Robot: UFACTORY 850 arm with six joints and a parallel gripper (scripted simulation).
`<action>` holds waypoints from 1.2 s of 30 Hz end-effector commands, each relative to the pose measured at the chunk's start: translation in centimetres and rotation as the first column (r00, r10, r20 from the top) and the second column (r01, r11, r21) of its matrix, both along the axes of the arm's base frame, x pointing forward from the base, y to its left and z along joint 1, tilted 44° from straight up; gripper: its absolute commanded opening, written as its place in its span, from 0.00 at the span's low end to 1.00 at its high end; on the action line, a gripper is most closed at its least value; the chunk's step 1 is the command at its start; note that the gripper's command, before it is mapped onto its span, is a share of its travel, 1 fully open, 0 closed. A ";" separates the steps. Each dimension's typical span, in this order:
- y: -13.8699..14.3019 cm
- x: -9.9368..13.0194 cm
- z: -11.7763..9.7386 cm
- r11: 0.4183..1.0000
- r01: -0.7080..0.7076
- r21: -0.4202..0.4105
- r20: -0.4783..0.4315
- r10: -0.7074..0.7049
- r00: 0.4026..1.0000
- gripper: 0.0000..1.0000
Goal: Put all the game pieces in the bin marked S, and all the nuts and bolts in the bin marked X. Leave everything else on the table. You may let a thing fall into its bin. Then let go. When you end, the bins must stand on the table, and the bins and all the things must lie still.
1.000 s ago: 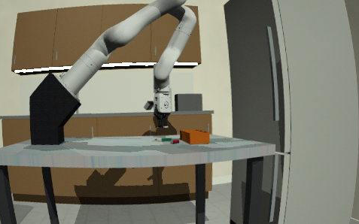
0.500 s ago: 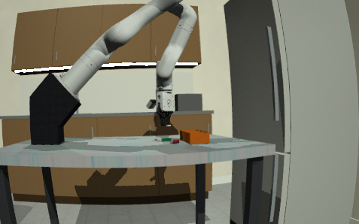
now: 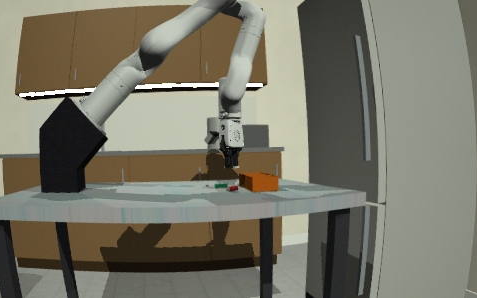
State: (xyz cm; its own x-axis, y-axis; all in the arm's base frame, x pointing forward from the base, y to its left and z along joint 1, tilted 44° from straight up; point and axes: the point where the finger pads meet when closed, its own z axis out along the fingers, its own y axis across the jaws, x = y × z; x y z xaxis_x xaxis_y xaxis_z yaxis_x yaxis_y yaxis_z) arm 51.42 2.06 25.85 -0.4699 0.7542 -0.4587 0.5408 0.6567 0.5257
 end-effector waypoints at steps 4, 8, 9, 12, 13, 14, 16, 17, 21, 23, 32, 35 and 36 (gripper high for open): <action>-3.3 1.2 1.0 1.000 -0.015 0.018 0.003 0.015 1.000 0.00; -4.9 1.7 1.4 0.998 0.021 0.053 0.002 -0.021 1.000 0.00; -5.5 1.9 1.6 0.995 0.057 0.088 0.000 -0.057 0.998 0.00; -7.1 2.4 2.1 0.980 0.131 0.149 -0.009 -0.131 0.991 0.00; -7.7 2.6 2.2 0.974 0.153 0.165 -0.012 -0.153 0.988 0.00; -8.2 2.8 2.4 0.967 0.176 0.182 -0.015 -0.177 0.984 0.00; -9.3 3.1 2.7 0.951 0.222 0.215 -0.022 -0.222 0.975 0.00; -9.9 3.3 2.9 0.942 0.244 0.231 -0.025 -0.245 0.969 0.00; -11.0 3.7 3.2 0.900 0.322 0.295 -0.044 -0.324 0.945 0.00; -11.7 3.9 3.4 0.879 0.357 0.317 -0.052 -0.360 0.932 0.00; -11.8 4.0 3.5 0.738 0.488 0.465 -0.124 -0.492 0.862 0.00; -11.7 4.0 3.5 0.694 0.507 0.511 -0.155 -0.506 0.849 0.00; -11.7 4.0 3.5 0.694 0.507 0.511 -0.155 -0.506 0.849 0.00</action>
